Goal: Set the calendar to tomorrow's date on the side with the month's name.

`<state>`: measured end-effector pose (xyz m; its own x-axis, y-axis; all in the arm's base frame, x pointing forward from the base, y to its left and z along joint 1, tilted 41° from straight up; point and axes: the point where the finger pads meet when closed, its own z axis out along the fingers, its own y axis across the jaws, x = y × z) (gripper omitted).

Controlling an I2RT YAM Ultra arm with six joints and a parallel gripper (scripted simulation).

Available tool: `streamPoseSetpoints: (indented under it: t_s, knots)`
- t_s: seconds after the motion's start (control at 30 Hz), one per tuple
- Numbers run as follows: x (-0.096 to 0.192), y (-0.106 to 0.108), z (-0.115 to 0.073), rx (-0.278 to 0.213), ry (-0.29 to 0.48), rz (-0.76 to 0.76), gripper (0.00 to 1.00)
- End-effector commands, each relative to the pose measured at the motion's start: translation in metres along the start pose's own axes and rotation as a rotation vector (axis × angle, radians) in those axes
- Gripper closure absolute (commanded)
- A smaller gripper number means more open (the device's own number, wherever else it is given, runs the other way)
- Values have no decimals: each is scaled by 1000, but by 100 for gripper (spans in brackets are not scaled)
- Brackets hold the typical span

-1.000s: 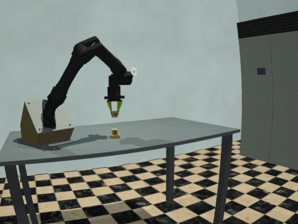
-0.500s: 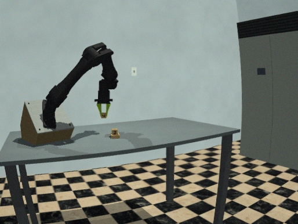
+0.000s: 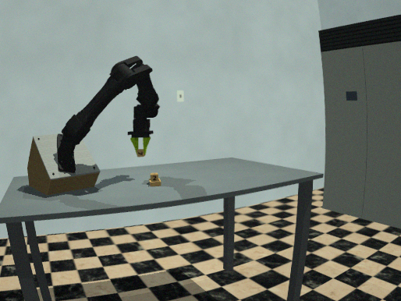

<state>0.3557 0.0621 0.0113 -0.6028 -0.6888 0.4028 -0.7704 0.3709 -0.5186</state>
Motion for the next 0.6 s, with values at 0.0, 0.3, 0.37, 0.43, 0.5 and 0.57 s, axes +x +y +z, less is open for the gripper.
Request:
streamPoseSetpoints:
  t_s: [0.0,0.3,0.37,0.43,0.5,0.57]
  knots:
    - [-8,-4,-13,22,-48,28,74]
    - [-1,3,23,6,-6,-3,74]
    - [-1,5,35,1,1,-7,74]
    - [0,5,45,-2,4,-6,74]
    - [0,5,45,-2,4,-6,74]
    - [-5,2,43,16,-26,-3,74]
